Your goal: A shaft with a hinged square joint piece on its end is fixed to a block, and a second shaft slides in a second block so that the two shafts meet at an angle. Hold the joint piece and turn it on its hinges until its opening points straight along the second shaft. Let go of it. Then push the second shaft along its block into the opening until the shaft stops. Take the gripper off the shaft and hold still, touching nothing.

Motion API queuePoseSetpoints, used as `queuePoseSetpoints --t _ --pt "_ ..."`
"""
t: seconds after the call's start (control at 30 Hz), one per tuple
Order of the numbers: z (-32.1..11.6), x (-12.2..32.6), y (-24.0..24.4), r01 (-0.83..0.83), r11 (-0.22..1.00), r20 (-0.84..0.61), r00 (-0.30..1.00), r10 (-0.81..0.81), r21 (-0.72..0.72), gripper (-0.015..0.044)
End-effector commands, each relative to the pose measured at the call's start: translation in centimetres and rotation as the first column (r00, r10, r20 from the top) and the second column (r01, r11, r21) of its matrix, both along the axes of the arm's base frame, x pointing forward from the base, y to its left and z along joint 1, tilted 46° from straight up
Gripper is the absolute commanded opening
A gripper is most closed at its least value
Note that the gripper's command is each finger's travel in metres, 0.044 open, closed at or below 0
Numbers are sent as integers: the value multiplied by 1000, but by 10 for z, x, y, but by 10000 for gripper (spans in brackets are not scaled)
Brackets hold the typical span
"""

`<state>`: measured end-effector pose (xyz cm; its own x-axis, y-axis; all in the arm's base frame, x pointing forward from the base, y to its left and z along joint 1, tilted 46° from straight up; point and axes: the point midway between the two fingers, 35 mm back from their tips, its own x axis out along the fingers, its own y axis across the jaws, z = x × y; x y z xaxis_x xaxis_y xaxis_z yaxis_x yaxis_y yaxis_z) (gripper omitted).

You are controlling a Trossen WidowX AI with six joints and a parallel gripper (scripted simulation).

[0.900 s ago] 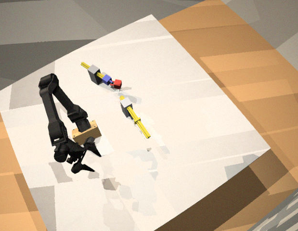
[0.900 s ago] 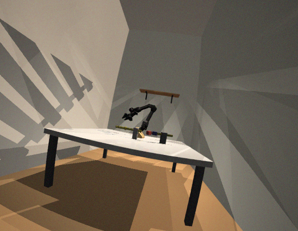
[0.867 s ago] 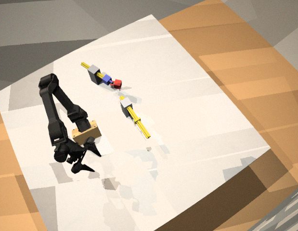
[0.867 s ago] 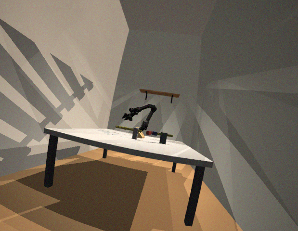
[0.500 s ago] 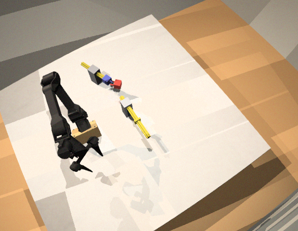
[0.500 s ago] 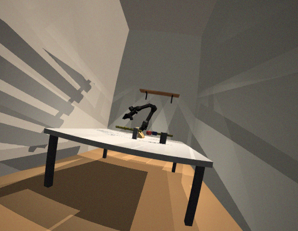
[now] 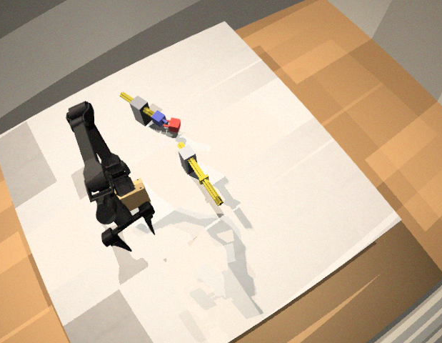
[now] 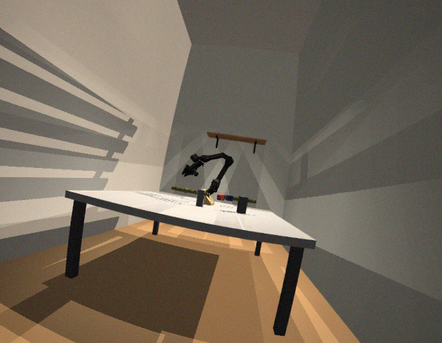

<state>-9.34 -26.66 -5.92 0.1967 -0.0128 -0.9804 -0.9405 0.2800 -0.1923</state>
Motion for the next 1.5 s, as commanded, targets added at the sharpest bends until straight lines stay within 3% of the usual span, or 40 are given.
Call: queuePoseSetpoints --t 0.0,0.27,0.77,1.1,1.47 --pt "4 0 -2 98 995 -46 994 -96 29 440" --pt "5 5 -6 81 996 -55 995 -80 20 440" --pt "21 52 -29 -366 928 -18 930 366 -65 440" --pt "34 85 -37 -651 750 -7 756 655 -121 440" --pt "49 124 -41 -869 455 -22 467 884 -194 440"
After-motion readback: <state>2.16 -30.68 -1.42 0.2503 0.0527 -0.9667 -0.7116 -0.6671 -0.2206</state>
